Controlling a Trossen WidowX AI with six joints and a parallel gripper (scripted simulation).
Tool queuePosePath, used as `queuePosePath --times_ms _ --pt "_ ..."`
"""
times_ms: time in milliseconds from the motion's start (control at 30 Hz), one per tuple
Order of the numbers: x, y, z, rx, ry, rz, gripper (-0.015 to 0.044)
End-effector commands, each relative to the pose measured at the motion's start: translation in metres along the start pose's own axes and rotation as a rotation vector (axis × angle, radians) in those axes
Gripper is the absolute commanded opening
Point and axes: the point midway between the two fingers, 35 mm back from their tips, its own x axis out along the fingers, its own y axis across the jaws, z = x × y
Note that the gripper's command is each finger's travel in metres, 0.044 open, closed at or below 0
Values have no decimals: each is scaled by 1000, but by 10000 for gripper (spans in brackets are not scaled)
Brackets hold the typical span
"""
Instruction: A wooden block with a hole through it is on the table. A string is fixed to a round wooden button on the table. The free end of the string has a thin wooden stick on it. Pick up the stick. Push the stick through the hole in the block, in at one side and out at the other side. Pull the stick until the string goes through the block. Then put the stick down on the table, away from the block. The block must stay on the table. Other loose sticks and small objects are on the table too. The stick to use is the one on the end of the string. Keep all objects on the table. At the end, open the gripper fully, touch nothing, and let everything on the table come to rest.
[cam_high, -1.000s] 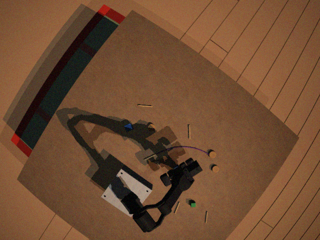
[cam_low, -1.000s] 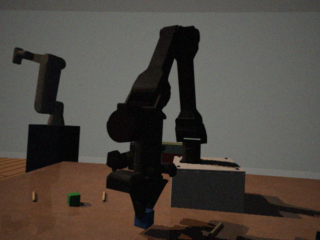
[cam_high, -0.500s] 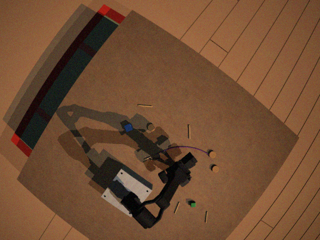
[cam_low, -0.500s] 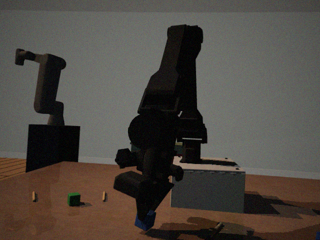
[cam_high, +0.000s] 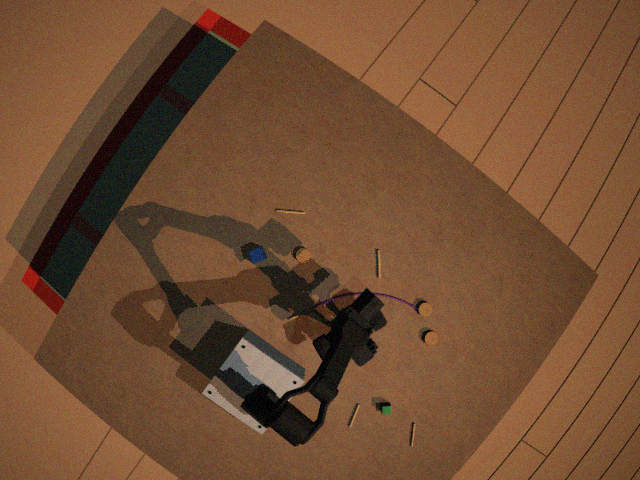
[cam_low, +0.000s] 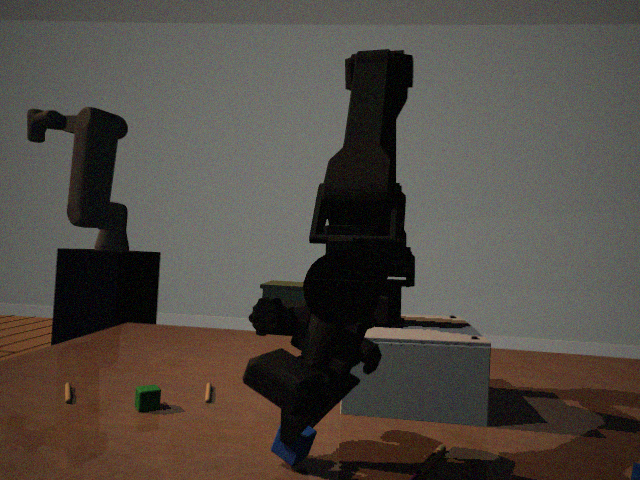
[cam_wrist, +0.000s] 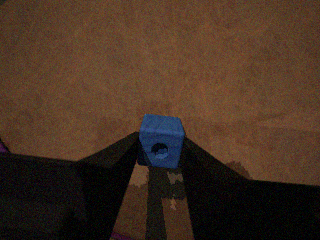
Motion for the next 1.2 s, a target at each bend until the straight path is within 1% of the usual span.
queuePosePath --times_ms 0,333,633,933,1167 --pt "-1 2 0 5 -9 5 0" --pt "1 2 -11 5 -174 4 0" --pt "1 2 -12 5 -181 4 0" --pt "2 2 -21 5 -337 2 0" --pt "2 2 -22 5 -350 4 0"
